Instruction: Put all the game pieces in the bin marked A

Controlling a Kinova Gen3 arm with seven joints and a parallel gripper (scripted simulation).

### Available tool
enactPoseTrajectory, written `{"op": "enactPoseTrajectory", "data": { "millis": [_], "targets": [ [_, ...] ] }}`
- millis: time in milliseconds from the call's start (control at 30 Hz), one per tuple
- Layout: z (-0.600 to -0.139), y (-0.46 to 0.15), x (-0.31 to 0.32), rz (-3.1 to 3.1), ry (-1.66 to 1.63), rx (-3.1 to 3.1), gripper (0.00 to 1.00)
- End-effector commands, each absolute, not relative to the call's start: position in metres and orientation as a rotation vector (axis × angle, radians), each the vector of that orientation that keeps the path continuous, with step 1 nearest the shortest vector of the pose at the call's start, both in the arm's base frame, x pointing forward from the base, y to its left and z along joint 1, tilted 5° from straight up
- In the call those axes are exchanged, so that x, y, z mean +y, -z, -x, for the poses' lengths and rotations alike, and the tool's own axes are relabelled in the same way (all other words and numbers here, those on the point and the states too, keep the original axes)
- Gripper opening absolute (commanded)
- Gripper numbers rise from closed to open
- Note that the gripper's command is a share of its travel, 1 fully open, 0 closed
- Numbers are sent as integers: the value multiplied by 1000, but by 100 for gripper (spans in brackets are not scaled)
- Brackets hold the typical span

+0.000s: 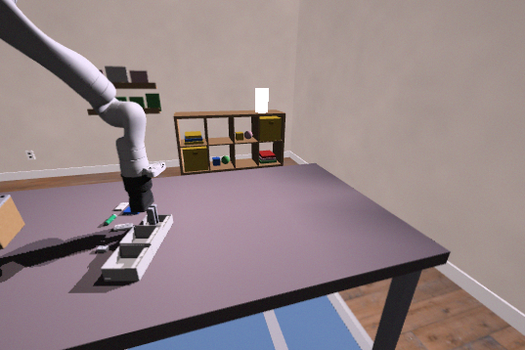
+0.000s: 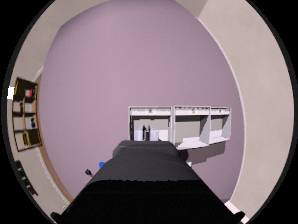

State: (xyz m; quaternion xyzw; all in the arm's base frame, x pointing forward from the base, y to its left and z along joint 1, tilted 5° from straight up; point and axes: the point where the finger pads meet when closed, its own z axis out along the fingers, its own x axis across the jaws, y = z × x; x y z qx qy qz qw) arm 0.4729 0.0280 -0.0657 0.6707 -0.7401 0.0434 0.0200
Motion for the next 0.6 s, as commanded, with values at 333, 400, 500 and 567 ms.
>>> {"op": "enactPoseTrajectory", "data": {
  "millis": [333, 400, 500, 567],
  "targets": [
    [-473, 58, 29, -2082, -136, -2297, 31],
    [-473, 56, 29, -2082, -136, -2297, 31],
    [-473, 52, 29, -2082, -136, -2297, 31],
    [-473, 49, 30, -2082, -136, -2297, 31]
  ]
}}
